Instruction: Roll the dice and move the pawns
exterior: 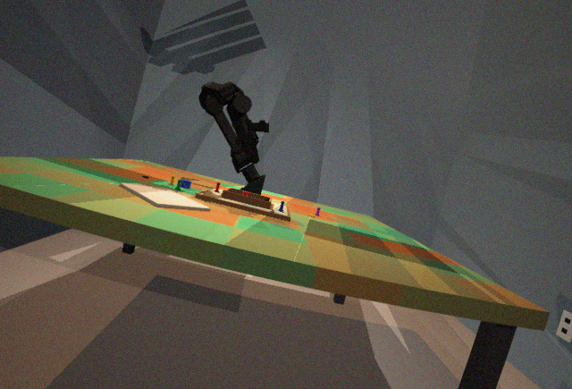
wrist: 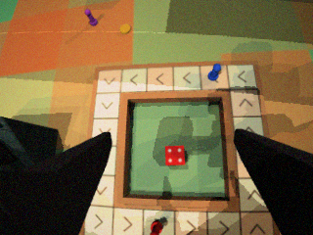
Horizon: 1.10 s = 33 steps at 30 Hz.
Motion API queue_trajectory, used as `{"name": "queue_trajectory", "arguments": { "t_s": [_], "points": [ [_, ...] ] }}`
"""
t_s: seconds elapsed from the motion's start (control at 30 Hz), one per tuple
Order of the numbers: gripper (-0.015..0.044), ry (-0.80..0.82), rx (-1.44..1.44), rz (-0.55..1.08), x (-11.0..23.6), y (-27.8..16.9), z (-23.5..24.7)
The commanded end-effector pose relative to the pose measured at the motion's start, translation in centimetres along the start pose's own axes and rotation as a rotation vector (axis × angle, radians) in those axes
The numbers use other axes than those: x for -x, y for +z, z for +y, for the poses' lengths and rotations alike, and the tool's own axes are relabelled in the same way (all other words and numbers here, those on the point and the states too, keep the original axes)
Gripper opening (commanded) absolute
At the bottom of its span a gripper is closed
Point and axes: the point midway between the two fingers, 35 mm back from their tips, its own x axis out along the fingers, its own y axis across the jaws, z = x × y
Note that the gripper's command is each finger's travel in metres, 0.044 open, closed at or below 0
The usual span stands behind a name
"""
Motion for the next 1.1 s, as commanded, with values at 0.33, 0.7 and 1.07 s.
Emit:
{"name": "queue_trajectory", "arguments": {
  "t_s": [0.33, 0.7, 1.07],
  "points": [
    [0.0414, -0.02, 0.005, 0.529, -3.5, -0.3, 0.1],
    [0.0275, -0.426, -1.232, 0.44, 4.1, -15.0, -0.6],
    [0.0275, -0.611, -1.716, 0.395, 6.9, -20.4, 2.2]
  ]
}}
